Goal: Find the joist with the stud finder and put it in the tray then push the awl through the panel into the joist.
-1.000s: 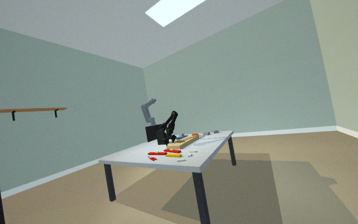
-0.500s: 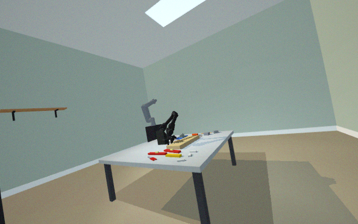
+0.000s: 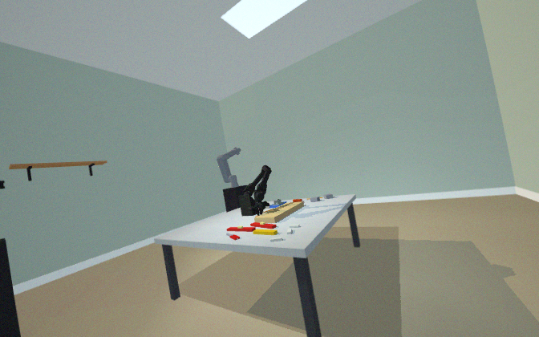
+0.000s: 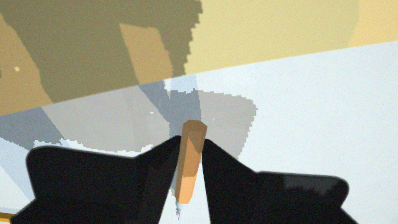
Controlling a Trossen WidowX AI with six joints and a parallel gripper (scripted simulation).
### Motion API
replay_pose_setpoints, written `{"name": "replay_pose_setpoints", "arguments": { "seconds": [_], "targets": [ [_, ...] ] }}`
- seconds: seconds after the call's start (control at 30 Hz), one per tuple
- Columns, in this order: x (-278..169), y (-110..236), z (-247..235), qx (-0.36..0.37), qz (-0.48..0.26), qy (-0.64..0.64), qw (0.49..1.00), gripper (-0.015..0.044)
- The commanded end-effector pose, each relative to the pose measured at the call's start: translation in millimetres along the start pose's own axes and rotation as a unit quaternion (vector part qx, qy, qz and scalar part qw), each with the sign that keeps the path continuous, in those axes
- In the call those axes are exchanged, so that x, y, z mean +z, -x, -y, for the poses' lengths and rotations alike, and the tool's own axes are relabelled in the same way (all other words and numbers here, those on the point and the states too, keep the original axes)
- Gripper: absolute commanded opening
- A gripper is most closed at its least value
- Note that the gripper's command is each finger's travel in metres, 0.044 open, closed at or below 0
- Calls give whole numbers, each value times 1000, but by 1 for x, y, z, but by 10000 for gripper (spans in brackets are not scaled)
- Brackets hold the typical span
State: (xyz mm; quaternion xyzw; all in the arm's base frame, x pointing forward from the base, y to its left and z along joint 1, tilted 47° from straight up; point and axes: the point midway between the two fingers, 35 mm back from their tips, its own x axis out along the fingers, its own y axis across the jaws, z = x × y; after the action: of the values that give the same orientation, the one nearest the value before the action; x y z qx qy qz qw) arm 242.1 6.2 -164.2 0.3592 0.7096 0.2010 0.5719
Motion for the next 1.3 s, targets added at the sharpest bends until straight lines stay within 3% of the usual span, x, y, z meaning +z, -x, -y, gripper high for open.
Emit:
{"name": "replay_pose_setpoints", "arguments": {
  "seconds": [0.0, 0.4, 0.67, 1.27],
  "targets": [
    [5, 25, 2, -4, 8, 2, 1000, 0],
    [-8, 116, 2, -4, 7, 2, 1000, 0],
    [-11, 119, 0, -21, 2, -11, 1000, 0],
    [-45, 137, -15, -205, 14, -147, 967, 0]
  ]
}}
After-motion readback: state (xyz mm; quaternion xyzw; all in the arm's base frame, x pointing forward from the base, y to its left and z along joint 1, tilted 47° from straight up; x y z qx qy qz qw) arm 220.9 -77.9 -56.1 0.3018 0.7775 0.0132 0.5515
